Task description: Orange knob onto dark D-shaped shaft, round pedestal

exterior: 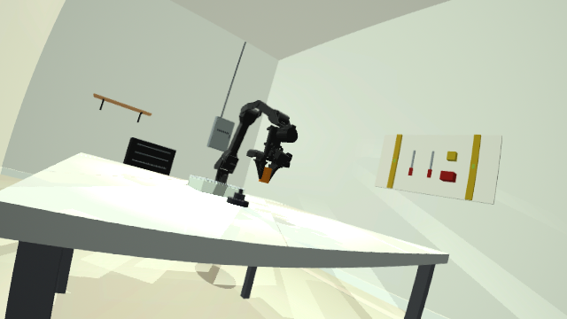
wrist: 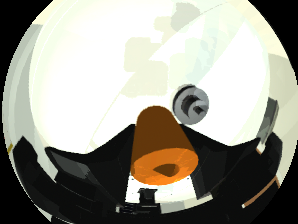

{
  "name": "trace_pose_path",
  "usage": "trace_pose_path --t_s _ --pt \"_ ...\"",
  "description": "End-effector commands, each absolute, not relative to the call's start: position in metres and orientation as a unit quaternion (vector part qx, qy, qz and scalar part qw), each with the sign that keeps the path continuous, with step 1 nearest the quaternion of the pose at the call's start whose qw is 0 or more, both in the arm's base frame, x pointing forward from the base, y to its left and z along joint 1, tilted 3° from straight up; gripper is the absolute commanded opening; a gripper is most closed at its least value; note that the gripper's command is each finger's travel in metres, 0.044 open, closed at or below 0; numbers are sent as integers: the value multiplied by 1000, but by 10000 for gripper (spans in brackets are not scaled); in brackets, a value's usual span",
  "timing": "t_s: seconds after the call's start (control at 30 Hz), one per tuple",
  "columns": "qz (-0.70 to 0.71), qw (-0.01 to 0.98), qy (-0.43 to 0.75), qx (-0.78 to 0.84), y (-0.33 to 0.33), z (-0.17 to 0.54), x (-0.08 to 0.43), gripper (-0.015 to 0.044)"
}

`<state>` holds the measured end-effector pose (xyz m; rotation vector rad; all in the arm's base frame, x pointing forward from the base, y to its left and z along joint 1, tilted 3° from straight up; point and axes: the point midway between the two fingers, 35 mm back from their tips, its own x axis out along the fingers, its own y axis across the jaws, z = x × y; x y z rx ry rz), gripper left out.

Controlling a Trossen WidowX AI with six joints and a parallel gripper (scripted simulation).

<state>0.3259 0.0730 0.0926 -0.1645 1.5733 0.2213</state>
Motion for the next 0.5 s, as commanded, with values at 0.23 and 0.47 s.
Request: trace_pose_path --t_s 0.23,0.47 --pt "94 697 706 -79 39 84 333 0" --pt "93 697 707 -81 18 79 336 0"
